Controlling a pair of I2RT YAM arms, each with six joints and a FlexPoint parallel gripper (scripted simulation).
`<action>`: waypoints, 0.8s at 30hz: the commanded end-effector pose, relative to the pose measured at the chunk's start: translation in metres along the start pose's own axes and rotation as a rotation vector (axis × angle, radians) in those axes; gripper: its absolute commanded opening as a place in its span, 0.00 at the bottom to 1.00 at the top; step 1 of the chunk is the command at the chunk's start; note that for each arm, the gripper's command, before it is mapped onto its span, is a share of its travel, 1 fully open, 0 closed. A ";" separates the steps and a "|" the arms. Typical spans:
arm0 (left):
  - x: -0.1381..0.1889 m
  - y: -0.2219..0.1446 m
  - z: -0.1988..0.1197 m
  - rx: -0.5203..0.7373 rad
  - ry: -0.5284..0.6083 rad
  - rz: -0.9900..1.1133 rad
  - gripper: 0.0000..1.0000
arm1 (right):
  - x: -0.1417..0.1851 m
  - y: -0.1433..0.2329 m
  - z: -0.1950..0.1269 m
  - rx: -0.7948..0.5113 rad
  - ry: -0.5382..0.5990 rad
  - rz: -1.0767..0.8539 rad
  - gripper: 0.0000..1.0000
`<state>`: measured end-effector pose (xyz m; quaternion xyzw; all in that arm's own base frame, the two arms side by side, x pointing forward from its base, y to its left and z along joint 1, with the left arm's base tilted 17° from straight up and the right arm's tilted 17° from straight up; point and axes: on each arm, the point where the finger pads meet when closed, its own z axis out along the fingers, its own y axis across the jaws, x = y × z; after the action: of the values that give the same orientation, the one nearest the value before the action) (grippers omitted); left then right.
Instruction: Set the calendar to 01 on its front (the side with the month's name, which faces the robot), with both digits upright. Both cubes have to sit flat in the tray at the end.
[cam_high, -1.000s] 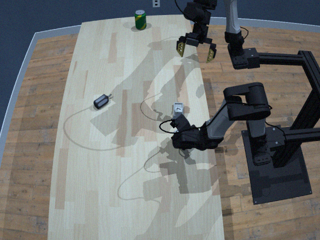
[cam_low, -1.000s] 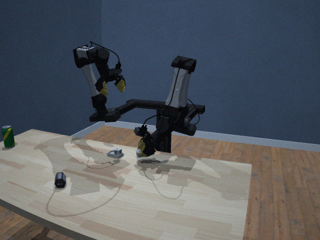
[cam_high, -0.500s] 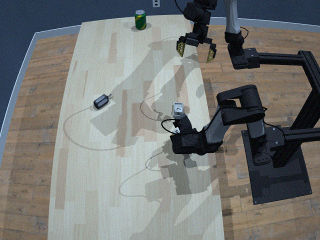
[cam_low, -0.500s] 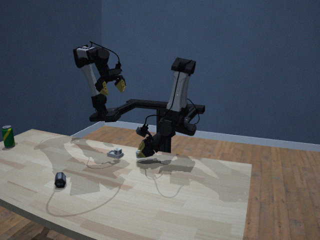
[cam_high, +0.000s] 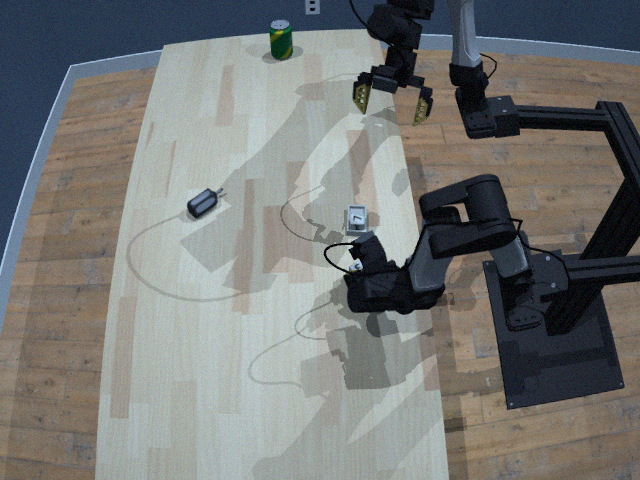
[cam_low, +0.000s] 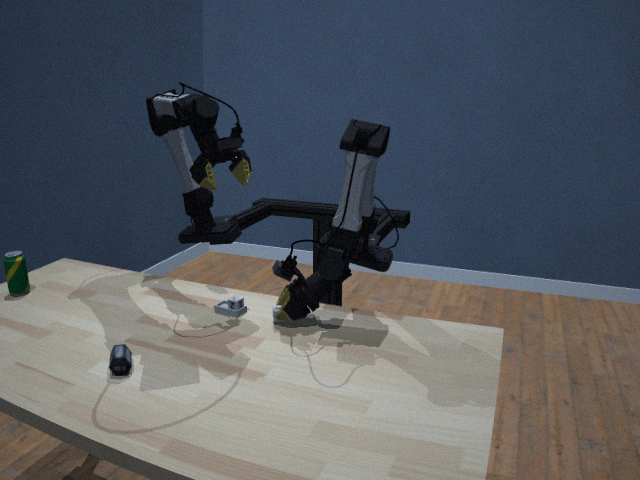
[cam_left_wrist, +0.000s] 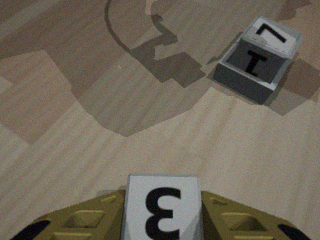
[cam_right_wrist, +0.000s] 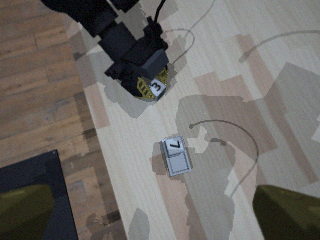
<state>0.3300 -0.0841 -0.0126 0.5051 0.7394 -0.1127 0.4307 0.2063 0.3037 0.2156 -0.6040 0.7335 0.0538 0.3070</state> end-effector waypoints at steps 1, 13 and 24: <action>-0.006 0.011 0.003 -0.013 -0.015 0.018 0.19 | -0.006 0.001 -0.005 0.000 -0.024 -0.003 1.00; -0.002 0.010 0.000 -0.021 -0.024 0.031 0.55 | -0.006 0.001 -0.005 0.000 -0.024 -0.003 1.00; -0.004 0.010 -0.069 -0.011 -0.018 0.020 0.55 | -0.021 0.004 -0.004 -0.016 -0.065 -0.032 1.00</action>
<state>0.3223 -0.0396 0.0278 0.4913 0.7332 -0.0778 0.4637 0.2059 0.3045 0.2151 -0.6054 0.7326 0.0549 0.3062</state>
